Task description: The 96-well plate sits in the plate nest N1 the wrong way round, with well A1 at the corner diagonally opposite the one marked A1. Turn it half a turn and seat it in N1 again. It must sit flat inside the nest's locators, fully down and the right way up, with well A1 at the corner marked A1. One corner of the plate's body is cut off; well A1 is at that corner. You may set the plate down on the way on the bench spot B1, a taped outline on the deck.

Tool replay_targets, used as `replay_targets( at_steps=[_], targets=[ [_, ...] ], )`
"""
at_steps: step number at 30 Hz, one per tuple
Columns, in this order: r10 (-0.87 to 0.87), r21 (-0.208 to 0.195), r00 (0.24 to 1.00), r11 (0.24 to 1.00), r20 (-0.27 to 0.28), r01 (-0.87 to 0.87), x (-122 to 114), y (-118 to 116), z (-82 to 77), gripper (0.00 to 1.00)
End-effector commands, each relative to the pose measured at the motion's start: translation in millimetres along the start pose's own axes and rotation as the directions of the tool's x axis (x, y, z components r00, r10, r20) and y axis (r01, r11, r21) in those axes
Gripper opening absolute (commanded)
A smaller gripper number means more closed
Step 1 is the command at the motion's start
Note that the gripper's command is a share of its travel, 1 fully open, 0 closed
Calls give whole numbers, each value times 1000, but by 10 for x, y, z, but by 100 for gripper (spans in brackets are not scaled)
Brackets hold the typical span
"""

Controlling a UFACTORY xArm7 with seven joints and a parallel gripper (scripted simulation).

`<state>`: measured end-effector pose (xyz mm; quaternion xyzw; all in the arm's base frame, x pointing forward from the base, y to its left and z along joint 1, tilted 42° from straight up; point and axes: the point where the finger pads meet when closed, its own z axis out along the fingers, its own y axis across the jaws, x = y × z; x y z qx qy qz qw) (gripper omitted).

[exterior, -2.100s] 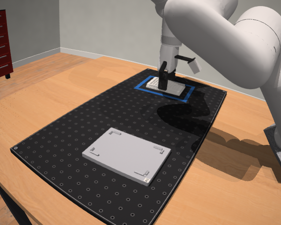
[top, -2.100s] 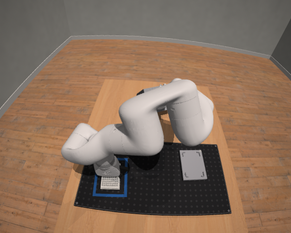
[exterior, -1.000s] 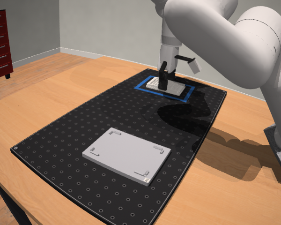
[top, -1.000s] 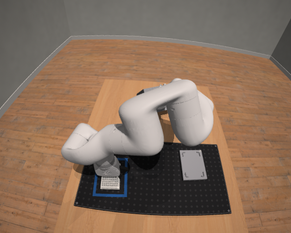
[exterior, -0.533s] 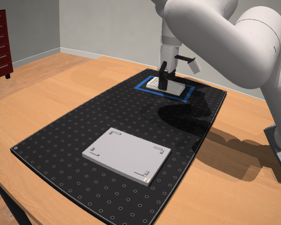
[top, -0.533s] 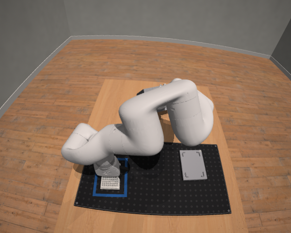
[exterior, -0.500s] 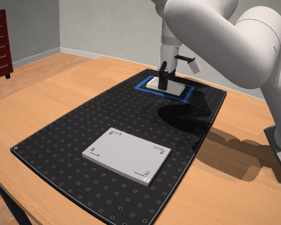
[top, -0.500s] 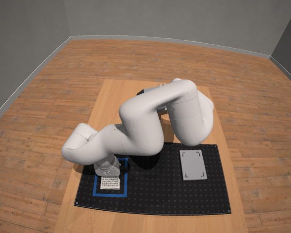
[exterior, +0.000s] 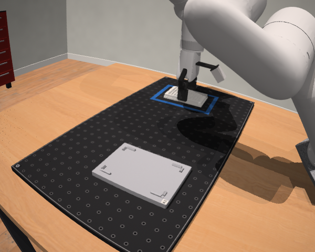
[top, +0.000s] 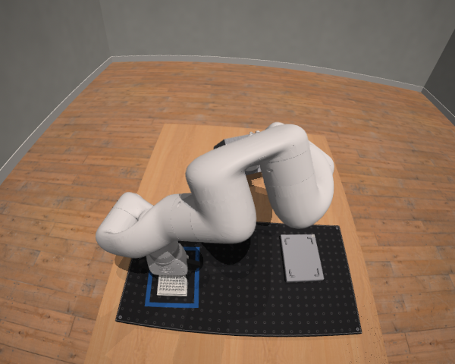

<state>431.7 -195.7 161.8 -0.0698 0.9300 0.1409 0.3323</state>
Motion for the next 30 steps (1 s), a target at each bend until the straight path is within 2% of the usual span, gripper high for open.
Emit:
replay_targets(
  at_steps=[1, 30],
  targets=[
    [0, 3, 1000, 1000, 2, 0, -4, -12, -15, 0],
    [0, 3, 1000, 1000, 2, 0, -4, -12, -162, 0]
  ],
)
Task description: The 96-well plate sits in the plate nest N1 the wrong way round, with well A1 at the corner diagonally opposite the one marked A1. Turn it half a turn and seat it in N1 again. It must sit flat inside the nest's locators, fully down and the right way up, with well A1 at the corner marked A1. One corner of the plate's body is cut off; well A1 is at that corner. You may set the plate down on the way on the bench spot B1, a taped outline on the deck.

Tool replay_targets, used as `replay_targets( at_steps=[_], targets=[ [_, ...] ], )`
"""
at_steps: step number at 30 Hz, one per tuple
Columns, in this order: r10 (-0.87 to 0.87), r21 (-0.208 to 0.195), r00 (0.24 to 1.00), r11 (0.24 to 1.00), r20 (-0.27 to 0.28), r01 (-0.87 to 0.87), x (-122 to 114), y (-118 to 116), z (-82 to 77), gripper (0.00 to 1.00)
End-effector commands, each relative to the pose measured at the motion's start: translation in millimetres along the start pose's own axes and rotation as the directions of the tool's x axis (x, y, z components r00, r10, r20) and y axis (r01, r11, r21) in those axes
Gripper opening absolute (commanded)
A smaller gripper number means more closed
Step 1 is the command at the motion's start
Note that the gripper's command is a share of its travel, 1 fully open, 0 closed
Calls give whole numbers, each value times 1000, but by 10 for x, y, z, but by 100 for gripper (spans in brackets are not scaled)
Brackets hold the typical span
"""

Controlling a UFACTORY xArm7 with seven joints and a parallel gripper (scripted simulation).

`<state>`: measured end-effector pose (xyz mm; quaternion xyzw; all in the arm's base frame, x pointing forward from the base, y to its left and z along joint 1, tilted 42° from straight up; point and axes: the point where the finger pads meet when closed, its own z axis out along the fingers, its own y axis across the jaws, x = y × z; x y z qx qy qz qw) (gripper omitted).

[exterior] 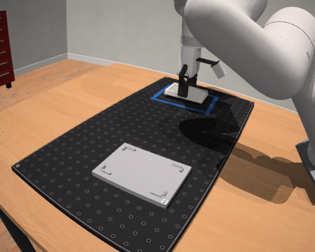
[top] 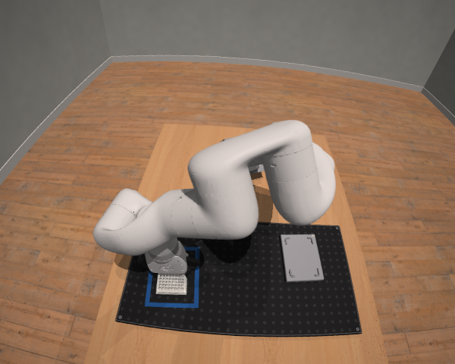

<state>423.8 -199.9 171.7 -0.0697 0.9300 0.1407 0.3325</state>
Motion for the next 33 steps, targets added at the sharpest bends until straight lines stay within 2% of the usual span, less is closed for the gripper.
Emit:
replay_targets(
  at_steps=[1, 17, 33],
  targets=[
    [0, 3, 1000, 1000, 2, 0, -3, -11, -36, 0],
    [0, 3, 1000, 1000, 2, 0, -4, -11, -83, 0],
    [0, 3, 1000, 1000, 2, 0, -3, -10, -317, 0]
  ],
)
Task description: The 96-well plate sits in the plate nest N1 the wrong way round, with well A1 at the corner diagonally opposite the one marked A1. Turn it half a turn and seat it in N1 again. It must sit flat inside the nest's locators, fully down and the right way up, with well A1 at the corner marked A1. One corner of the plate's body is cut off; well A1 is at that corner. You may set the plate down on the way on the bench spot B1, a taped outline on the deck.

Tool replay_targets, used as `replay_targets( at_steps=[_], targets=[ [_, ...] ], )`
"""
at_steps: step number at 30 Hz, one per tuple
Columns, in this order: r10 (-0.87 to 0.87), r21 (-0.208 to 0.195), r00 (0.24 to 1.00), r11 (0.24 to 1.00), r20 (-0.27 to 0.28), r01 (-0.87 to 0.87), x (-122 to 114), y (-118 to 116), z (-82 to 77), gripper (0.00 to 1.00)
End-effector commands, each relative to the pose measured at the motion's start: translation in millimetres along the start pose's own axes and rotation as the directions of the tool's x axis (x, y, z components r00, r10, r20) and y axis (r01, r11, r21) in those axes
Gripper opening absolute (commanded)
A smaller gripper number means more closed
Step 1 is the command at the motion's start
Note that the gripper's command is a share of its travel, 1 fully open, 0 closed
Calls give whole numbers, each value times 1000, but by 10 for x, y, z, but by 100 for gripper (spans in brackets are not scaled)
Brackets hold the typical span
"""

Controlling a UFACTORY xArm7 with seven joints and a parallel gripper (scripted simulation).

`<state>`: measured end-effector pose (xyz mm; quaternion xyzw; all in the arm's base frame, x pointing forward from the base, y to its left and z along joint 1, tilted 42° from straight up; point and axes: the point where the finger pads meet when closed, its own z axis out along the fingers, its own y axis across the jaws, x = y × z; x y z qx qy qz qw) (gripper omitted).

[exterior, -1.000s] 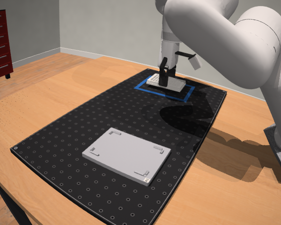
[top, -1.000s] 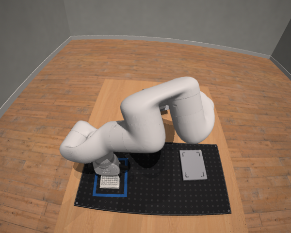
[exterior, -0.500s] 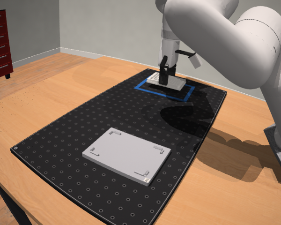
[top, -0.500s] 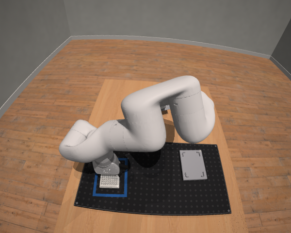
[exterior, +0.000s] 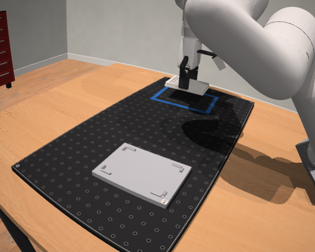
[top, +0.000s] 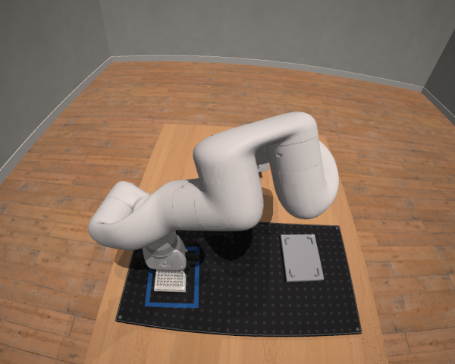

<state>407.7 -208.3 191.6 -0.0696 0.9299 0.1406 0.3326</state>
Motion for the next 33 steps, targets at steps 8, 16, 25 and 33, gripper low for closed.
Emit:
replay_targets(
  at_steps=[8, 16, 25, 33],
  targets=[
    [0, 3, 1000, 1000, 2, 0, -3, -9, -180, 0],
    [0, 3, 1000, 1000, 1, 0, -3, -9, -297, 0],
    [0, 3, 1000, 1000, 1, 0, -3, -9, -414, 0],
    [0, 3, 1000, 1000, 1, 0, -3, -9, -414, 0]
  ],
)
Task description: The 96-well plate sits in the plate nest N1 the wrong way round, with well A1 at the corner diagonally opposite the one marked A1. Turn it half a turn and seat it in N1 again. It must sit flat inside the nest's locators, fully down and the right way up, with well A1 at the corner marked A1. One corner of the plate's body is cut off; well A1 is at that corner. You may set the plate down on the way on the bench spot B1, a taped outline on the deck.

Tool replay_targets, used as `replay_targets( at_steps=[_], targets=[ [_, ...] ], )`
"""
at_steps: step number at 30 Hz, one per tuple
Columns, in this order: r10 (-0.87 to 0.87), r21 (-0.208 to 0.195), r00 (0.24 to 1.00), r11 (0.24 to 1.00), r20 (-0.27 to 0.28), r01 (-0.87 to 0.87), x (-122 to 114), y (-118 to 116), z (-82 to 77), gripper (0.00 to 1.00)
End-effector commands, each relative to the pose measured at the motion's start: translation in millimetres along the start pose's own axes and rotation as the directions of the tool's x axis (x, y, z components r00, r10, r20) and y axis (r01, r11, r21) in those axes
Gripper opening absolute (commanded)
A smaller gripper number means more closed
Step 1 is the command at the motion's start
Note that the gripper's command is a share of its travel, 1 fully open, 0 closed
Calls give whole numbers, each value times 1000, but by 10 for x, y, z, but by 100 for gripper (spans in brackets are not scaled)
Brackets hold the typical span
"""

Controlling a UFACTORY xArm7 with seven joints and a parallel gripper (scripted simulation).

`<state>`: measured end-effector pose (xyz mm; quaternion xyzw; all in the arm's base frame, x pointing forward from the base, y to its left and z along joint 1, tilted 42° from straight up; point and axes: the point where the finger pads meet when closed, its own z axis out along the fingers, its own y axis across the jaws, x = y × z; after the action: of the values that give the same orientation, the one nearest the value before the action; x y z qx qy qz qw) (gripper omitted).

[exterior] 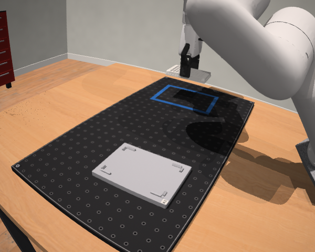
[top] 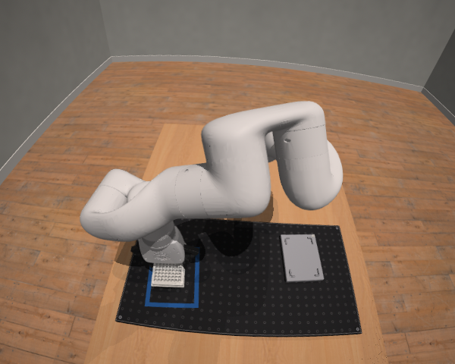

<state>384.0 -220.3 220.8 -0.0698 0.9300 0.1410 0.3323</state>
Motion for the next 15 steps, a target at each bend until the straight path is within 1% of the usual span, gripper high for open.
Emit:
replay_targets(
  at_steps=[1, 5, 10, 15],
  targets=[
    [0, 3, 1000, 1000, 2, 0, -3, -11, -19, 0],
    [0, 3, 1000, 1000, 2, 0, -3, -11, -19, 0],
    [-166, 4, 986, 986, 2, 166, 16, 154, -24, 0],
    [-327, 4, 945, 945, 1, 327, 36, 320, -28, 0]
  ],
)
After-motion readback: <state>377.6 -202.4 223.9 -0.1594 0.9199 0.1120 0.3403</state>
